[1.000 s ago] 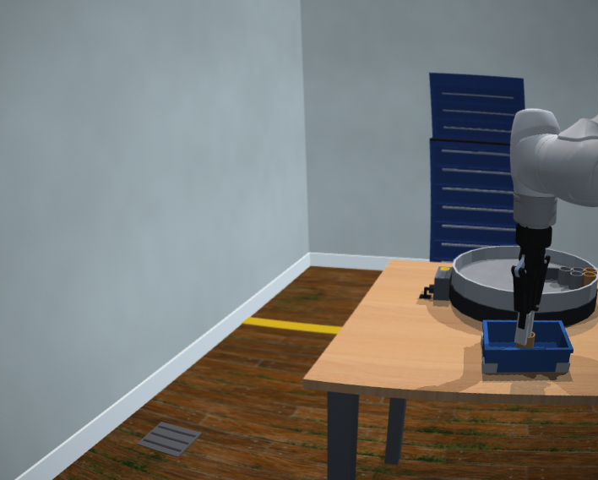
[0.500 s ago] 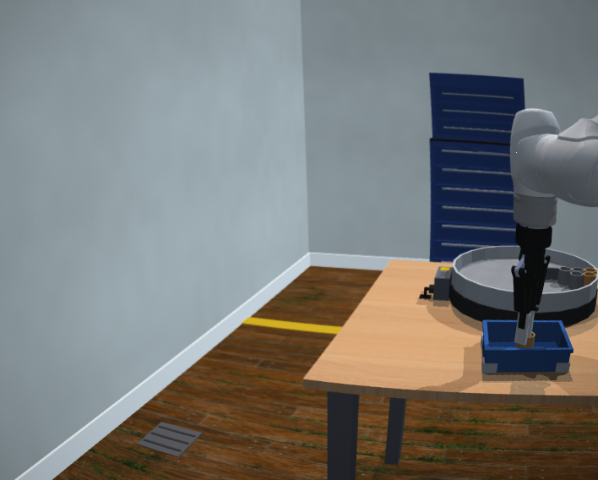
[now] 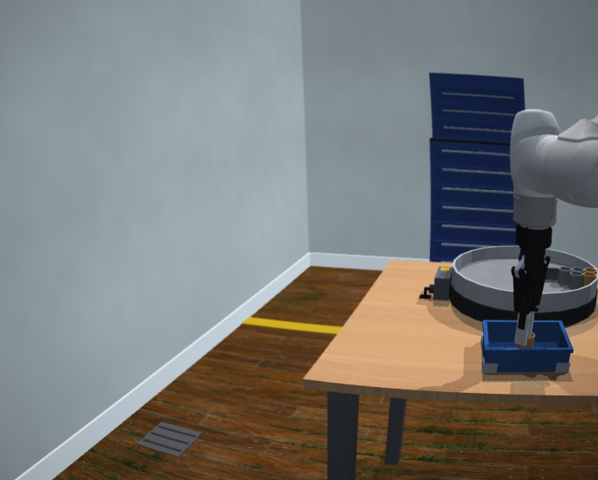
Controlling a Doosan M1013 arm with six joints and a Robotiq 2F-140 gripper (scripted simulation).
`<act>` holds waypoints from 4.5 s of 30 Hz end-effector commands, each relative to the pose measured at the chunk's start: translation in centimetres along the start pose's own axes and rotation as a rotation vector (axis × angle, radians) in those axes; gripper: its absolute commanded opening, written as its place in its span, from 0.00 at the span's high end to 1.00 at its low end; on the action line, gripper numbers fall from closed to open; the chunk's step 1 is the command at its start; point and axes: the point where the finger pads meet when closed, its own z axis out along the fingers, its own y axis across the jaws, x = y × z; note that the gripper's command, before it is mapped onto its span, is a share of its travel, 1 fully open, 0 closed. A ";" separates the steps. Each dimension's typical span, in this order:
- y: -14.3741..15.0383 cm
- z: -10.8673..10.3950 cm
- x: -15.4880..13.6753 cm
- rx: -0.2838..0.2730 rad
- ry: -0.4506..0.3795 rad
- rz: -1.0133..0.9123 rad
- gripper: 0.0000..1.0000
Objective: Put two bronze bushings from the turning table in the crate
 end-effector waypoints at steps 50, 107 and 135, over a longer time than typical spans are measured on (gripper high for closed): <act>0.3 0.8 0.2 -0.003 0.002 0.001 1.00; 0.3 -3.0 0.2 -0.003 0.002 0.001 0.90; 0.3 -7.8 0.2 -0.003 0.002 0.001 0.90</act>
